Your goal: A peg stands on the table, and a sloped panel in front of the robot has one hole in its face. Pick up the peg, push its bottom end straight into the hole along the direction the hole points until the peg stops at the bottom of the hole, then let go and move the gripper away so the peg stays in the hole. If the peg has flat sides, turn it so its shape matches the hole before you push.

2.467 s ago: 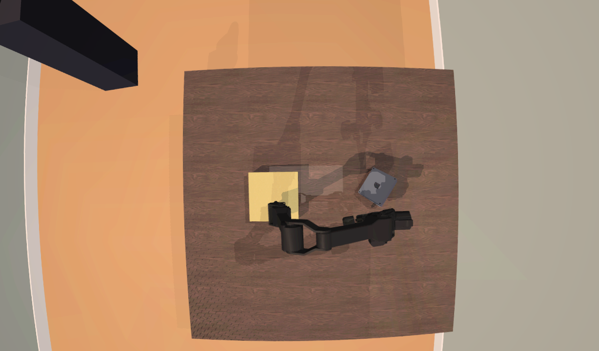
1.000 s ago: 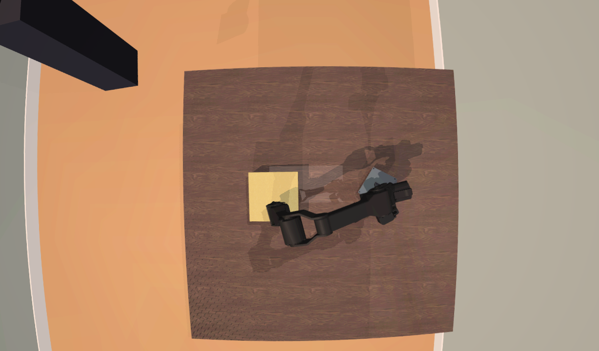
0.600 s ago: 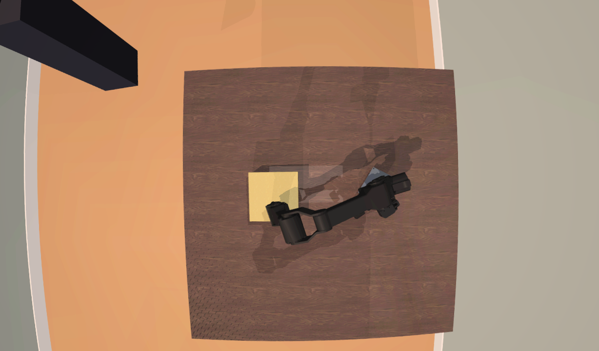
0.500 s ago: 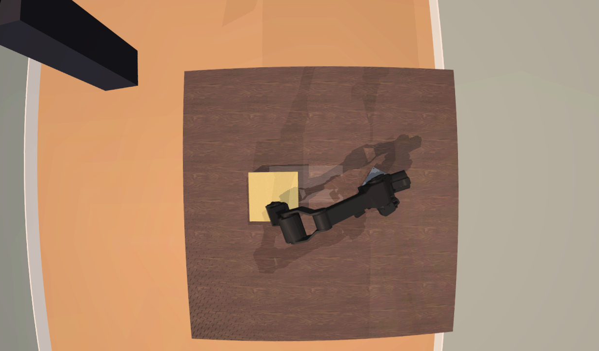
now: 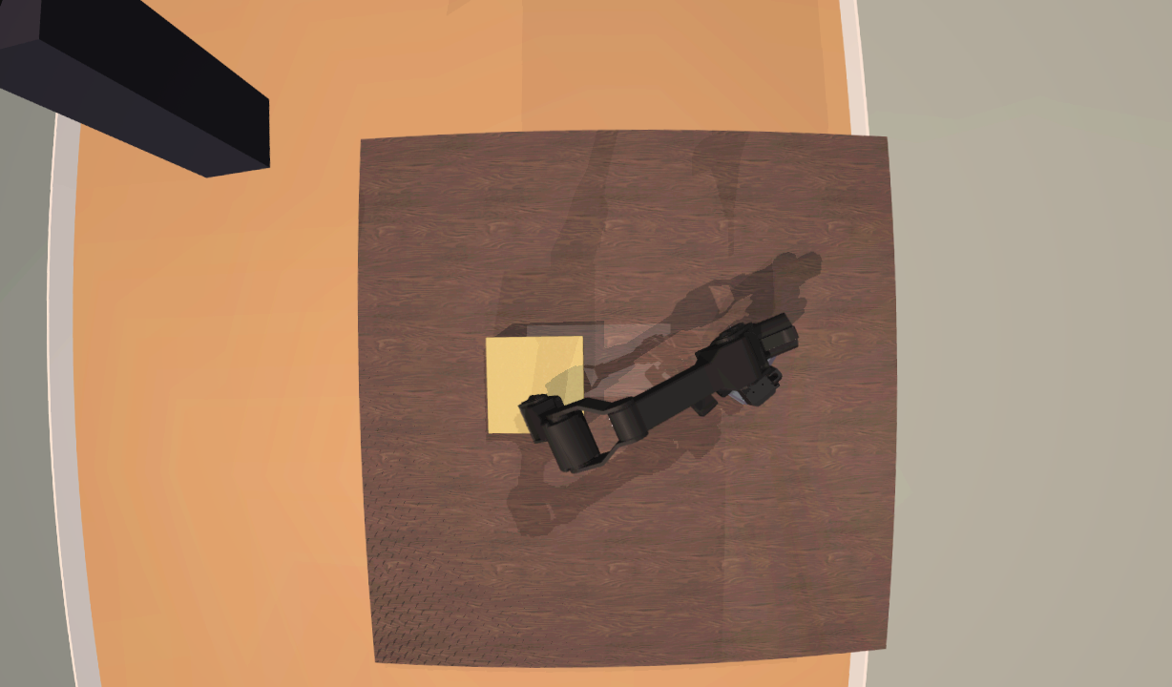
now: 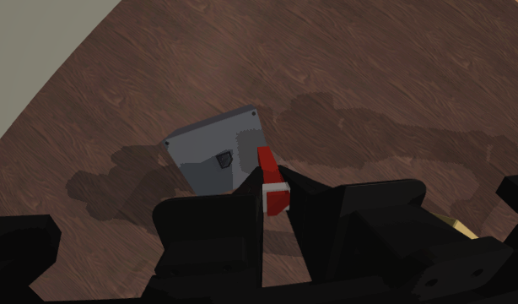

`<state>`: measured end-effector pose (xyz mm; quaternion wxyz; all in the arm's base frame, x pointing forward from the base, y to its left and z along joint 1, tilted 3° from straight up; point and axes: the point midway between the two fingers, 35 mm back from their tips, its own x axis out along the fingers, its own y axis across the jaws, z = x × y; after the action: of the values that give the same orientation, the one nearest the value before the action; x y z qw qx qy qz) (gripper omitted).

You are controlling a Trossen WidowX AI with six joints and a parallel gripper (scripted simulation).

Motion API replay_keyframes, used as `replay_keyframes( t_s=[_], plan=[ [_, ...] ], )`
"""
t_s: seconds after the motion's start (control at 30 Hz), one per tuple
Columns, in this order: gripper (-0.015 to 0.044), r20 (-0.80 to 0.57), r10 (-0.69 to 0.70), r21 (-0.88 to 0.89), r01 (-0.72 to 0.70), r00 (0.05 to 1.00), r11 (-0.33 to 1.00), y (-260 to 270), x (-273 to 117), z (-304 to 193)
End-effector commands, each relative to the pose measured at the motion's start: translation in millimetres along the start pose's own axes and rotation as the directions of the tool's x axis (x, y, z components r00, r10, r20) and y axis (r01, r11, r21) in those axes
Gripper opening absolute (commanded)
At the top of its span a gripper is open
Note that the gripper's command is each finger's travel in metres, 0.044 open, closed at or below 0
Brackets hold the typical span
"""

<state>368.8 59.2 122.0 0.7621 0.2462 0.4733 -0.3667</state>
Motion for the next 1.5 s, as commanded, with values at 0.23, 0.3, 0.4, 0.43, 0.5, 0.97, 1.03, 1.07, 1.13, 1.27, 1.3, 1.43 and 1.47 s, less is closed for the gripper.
replay_keyframes(
  t_s=[0.23, 0.3, 0.4, 0.43, 0.5, 0.97, 1.03, 1.07, 1.13, 1.27, 1.3, 1.43, 1.47],
  plan=[
    [0.0000, 0.029, 0.026, -0.080, -0.024, 0.999, 0.997, 11.6, -8.4, -11.0],
    [0.0000, 0.033, 0.031, -0.094, -0.028, 0.999, 0.995, 13.5, -10.0, -13.2],
    [0.0000, 0.039, 0.039, -0.114, -0.034, 0.998, 0.993, 16.4, -12.4, -16.6],
    [0.0000, 0.041, 0.041, -0.121, -0.036, 0.998, 0.992, 17.4, -13.2, -17.7],
    [0.0000, 0.045, 0.046, -0.135, -0.040, 0.998, 0.990, 19.3, -14.8, -20.0],
    [0.0000, 0.065, 0.075, -0.207, -0.060, 0.995, 0.977, 29.6, -19.6, -32.2],
    [0.0000, 0.066, 0.076, -0.211, -0.061, 0.995, 0.976, 30.8, -16.0, -32.5],
    [0.0000, 0.067, 0.077, -0.213, -0.062, 0.995, 0.975, 31.5, -13.9, -32.8],
    [0.0000, 0.068, 0.080, -0.218, -0.063, 0.994, 0.974, 32.8, -9.5, -33.2],
    [0.0000, 0.071, 0.084, -0.228, -0.066, 0.994, 0.971, 35.1, -0.8, -34.2],
    [0.0000, 0.072, 0.085, -0.231, -0.066, 0.994, 0.971, 35.7, 1.4, -34.4],
    [0.0000, 0.075, 0.089, -0.241, -0.069, 0.993, 0.968, 37.7, 10.1, -35.3],
    [0.0000, 0.076, 0.090, -0.243, -0.069, 0.993, 0.968, 38.1, 12.2, -35.6]
  ],
)
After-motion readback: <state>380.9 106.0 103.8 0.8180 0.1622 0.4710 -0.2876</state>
